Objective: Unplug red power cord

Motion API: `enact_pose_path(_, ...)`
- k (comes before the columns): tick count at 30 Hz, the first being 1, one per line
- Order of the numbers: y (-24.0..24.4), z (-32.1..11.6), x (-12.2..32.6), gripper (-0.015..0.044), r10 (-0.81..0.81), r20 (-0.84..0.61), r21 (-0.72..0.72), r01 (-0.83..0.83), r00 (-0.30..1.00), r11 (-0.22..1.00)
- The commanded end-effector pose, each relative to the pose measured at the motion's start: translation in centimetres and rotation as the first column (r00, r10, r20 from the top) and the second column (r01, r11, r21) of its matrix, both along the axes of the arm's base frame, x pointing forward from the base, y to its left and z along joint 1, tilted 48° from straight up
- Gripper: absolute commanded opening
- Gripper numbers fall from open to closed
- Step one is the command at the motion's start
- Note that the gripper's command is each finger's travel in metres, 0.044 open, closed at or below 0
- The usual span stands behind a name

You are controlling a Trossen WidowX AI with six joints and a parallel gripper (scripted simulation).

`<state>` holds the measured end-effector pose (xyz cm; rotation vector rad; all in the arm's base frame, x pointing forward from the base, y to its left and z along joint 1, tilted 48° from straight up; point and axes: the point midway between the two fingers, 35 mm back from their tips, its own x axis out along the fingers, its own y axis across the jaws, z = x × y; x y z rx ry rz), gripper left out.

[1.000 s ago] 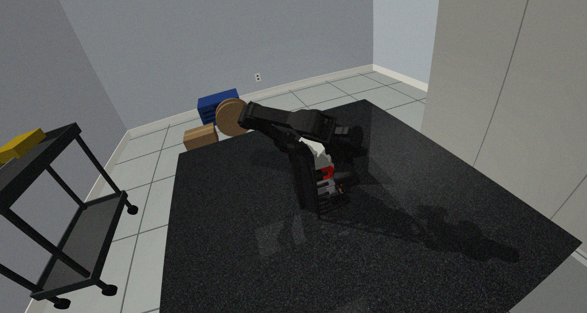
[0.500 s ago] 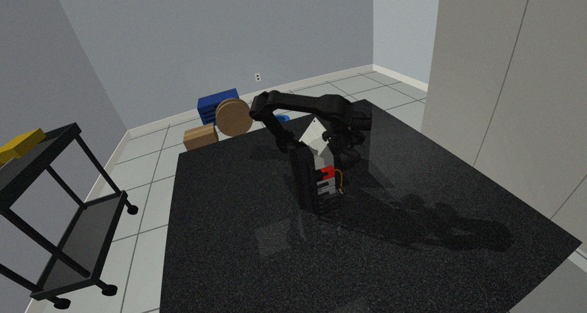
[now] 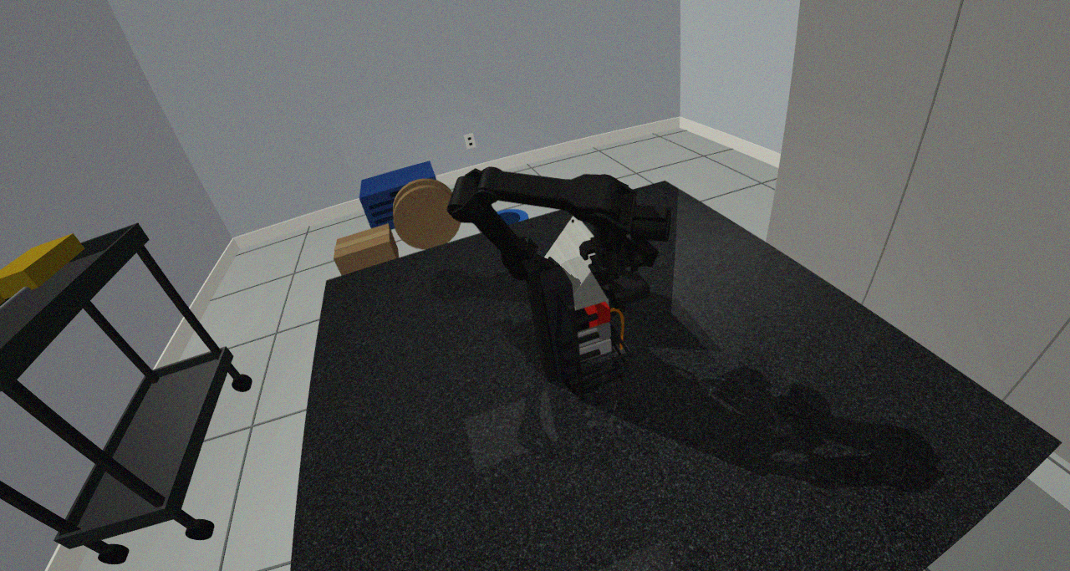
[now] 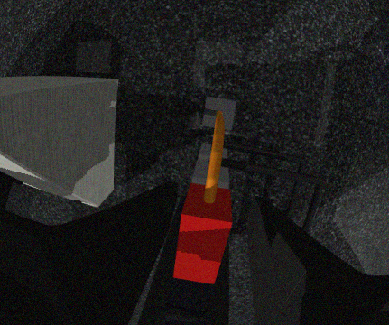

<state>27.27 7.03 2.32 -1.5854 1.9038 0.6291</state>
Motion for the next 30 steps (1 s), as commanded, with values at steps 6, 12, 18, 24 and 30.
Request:
enact_pose_path(6, -1.2, 1.1, -0.3, 0.016, 0.003, -0.007, -0.006, -0.003, 1.0, 1.0)
enact_pose_path(12, -1.7, 1.7, -0.5, 0.016, 0.003, -0.007, -0.007, -0.003, 1.0, 1.0)
enact_pose_path(18, -1.9, 1.5, -0.5, 0.016, 0.003, -0.007, -0.007, -0.003, 1.0, 1.0)
enact_pose_path(24, -2.5, 0.9, -0.6, 0.016, 0.003, -0.007, -0.007, -0.003, 1.0, 1.0)
enact_pose_path(30, -2.4, 1.0, -0.6, 0.0107, -0.001, -0.004, -0.004, 0.001, 1.0, 1.0)
